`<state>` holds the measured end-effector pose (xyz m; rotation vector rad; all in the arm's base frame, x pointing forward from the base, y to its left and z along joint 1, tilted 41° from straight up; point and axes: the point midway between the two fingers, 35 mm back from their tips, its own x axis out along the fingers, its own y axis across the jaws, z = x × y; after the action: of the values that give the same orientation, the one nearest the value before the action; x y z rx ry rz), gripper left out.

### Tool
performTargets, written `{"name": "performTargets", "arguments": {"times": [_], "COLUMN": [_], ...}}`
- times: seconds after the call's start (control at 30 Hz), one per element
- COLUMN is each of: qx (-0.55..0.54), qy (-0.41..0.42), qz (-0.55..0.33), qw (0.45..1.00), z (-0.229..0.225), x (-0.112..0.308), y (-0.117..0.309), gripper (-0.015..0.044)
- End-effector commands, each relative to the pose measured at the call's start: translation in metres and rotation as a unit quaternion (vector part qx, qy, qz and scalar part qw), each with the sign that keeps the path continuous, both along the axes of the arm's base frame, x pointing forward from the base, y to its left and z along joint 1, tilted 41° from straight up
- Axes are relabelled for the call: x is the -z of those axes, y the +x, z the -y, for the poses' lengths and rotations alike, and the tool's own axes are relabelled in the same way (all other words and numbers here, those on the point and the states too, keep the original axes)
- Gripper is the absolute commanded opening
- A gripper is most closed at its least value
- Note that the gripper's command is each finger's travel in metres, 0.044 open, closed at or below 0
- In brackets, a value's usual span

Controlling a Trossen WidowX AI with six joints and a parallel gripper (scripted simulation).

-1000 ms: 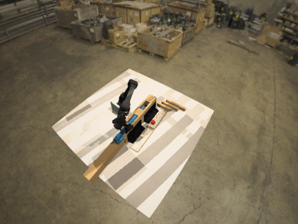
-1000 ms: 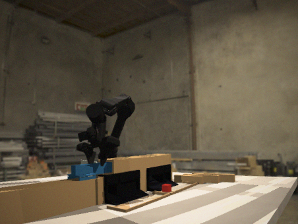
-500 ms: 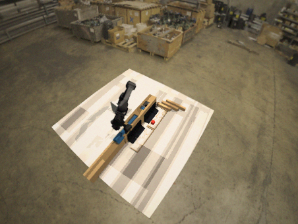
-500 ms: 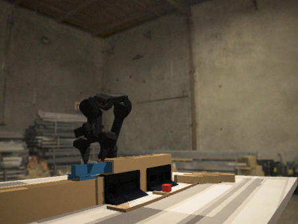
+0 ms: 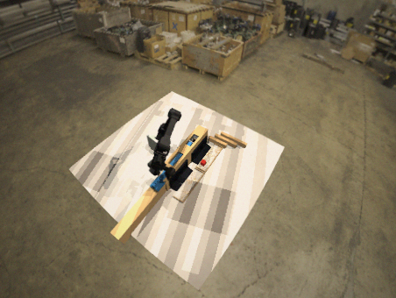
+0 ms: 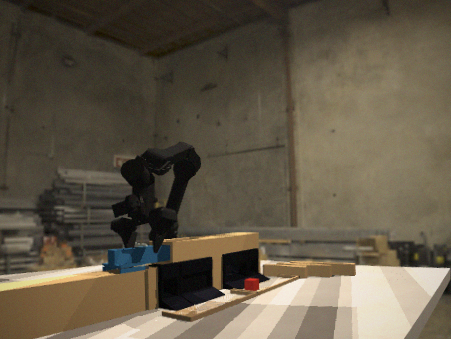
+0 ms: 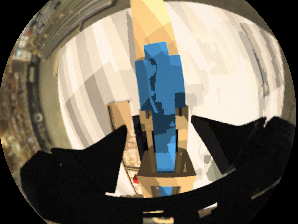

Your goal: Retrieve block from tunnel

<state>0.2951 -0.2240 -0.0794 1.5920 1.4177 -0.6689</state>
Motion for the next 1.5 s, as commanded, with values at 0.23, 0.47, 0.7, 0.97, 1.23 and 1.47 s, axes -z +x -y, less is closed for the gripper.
{"name": "performTargets", "arguments": {"times": [0.23,0.47,0.7,0.97,1.23,1.47], "qx": [0.0,0.0,0.0,0.001,0.001,0.007], "qy": [0.0,0.0,0.0,0.001,0.003,-0.04], "qz": [0.0,0.0,0.0,0.0,-0.001,0.003], "qw": [1.0,1.0,1.0,1.0,1.0,0.999], "z": [-0.005,-0.005,-0.005,-0.019,-0.04,-0.012], "x": [0.006,0.006,0.006,-0.004,-0.017,-0.003], "y": [0.0,0.0,0.0,-0.002,-0.006,-0.004], "gripper": [0.0361,0.0177,0.0052,0.0,0.0,0.0131]}}
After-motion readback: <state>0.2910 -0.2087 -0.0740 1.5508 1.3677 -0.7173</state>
